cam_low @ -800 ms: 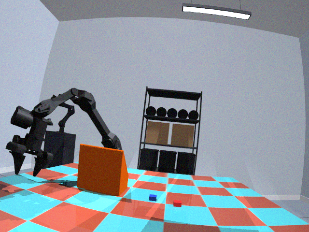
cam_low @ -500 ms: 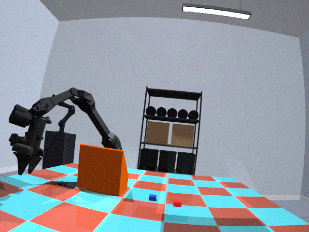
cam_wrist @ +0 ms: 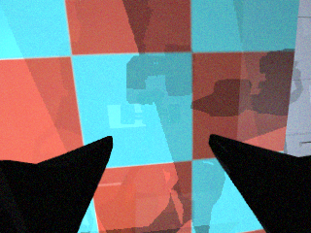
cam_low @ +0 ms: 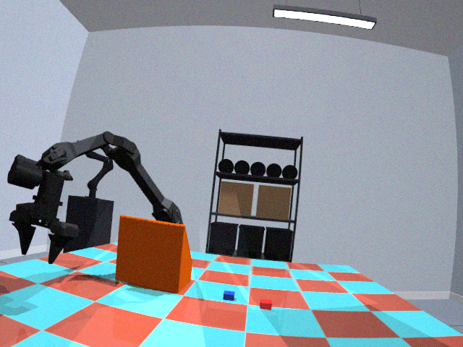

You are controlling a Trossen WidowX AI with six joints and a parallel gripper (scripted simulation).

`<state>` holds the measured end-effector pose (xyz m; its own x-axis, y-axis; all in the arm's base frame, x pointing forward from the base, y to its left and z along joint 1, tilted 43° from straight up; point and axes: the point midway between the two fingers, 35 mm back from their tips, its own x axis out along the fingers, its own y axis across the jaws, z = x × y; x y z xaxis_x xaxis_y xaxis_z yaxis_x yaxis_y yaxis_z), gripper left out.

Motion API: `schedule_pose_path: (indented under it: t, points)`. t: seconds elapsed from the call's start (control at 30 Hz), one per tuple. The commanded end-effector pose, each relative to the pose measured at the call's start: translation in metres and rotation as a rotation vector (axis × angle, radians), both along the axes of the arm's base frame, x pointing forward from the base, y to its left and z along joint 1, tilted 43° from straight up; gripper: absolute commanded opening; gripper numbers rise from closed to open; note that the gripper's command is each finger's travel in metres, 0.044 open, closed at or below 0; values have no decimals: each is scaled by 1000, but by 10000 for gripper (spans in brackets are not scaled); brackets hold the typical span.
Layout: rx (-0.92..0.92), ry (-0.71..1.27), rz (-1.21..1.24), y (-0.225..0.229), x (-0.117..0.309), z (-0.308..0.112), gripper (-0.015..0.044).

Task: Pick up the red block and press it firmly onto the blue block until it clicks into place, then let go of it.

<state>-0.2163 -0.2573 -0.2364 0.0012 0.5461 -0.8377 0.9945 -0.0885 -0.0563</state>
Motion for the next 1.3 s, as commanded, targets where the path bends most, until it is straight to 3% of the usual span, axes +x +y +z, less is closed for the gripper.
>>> schedule_pose_path:
  t: [0.0, 0.33, 0.83, 1.1, 1.27]
  points:
    - [62, -448, 615, 5, 2, -6, 440]
    - [76, -974, 1272, 4, 2, -6, 440]
    - [76, -988, 1295, 3, 5, -5, 440]
    - [61, -896, 1392, -58, 109, 13, 440]
    - [32, -859, 1358, -69, 170, 24, 440]
